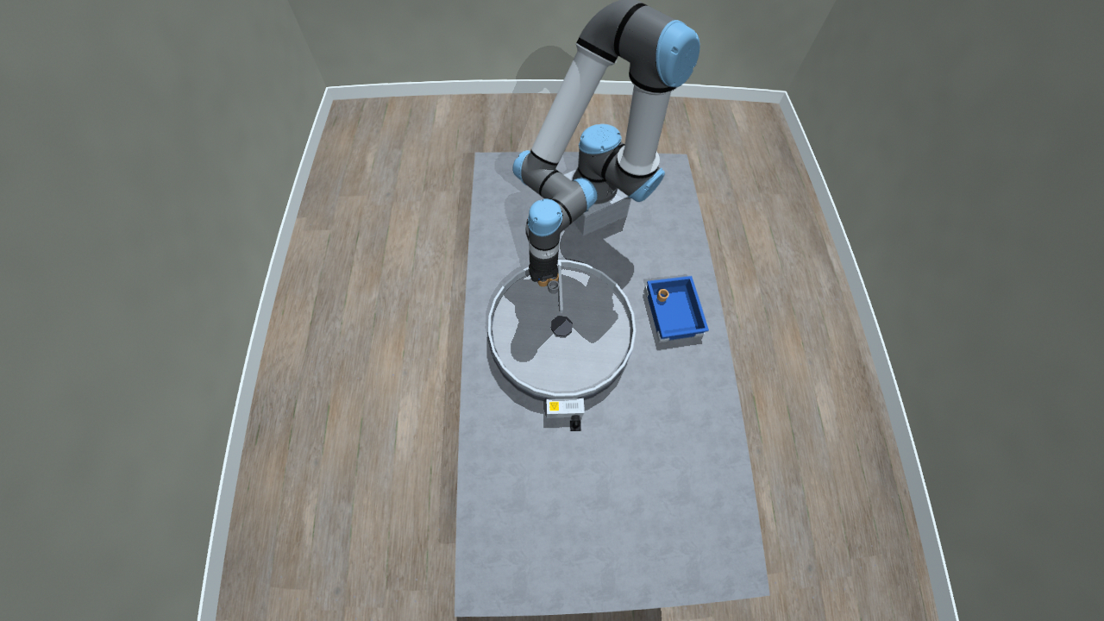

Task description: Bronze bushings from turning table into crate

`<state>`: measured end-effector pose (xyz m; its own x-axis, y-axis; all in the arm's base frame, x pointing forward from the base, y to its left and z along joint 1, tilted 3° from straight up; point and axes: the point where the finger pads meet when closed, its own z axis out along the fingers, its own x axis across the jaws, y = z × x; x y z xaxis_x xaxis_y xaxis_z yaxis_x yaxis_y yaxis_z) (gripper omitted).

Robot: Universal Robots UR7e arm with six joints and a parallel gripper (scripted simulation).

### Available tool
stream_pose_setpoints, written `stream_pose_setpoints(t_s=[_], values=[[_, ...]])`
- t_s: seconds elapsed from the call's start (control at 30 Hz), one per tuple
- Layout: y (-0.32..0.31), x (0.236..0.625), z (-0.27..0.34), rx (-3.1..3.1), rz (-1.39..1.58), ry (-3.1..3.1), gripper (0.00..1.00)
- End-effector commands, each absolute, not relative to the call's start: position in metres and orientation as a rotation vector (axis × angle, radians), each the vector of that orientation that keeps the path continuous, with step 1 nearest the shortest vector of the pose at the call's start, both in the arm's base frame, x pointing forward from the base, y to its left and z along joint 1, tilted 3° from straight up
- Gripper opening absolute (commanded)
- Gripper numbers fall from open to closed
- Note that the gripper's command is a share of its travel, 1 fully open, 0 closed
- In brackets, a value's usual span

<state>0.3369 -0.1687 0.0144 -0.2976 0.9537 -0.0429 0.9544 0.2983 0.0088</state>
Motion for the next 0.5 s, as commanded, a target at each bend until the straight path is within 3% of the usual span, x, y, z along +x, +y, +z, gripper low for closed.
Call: stream_pose_setpoints(t_s=[0.0,0.47], values=[[-0.169,0.338,0.014,1.835,-0.029,2.497,0.40],[-0.170,0.338,-0.001,1.834,-0.029,2.499,0.40]])
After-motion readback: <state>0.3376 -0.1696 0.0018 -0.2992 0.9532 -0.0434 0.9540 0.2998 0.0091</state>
